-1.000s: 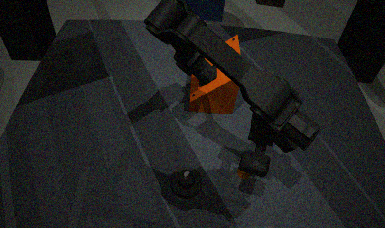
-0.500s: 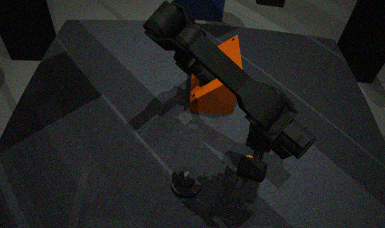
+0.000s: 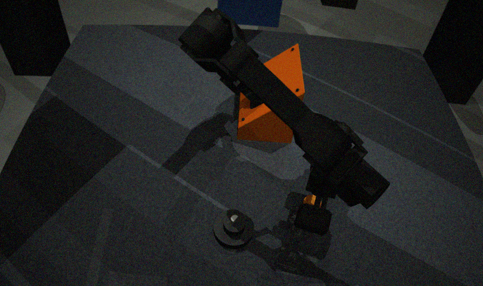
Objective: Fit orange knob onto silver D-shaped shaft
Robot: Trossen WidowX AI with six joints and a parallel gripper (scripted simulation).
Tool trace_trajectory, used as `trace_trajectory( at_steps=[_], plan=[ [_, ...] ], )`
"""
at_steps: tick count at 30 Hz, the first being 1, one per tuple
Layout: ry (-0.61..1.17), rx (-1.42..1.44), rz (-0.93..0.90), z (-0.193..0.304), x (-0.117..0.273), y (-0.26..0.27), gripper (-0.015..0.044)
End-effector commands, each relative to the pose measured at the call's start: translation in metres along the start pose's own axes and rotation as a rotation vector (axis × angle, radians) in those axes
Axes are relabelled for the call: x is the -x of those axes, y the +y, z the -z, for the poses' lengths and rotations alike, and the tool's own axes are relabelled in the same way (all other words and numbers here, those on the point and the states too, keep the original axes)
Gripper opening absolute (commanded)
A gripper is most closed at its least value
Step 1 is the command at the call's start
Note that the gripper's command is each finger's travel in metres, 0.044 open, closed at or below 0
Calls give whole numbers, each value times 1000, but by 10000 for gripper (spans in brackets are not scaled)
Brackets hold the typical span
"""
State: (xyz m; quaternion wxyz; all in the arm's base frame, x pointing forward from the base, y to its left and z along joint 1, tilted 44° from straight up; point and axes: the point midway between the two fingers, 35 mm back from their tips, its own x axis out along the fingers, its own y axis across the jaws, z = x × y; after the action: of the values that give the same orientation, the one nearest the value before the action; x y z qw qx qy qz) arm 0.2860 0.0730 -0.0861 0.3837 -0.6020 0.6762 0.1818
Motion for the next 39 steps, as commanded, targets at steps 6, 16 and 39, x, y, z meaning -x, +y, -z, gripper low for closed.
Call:
trace_trajectory(
  at_steps=[6,16,39],
  plan=[
    [9,7,3,1,-16,1,440],
    [11,6,4,3,-31,2,440],
    [10,7,4,1,-25,1,6]
  ],
)
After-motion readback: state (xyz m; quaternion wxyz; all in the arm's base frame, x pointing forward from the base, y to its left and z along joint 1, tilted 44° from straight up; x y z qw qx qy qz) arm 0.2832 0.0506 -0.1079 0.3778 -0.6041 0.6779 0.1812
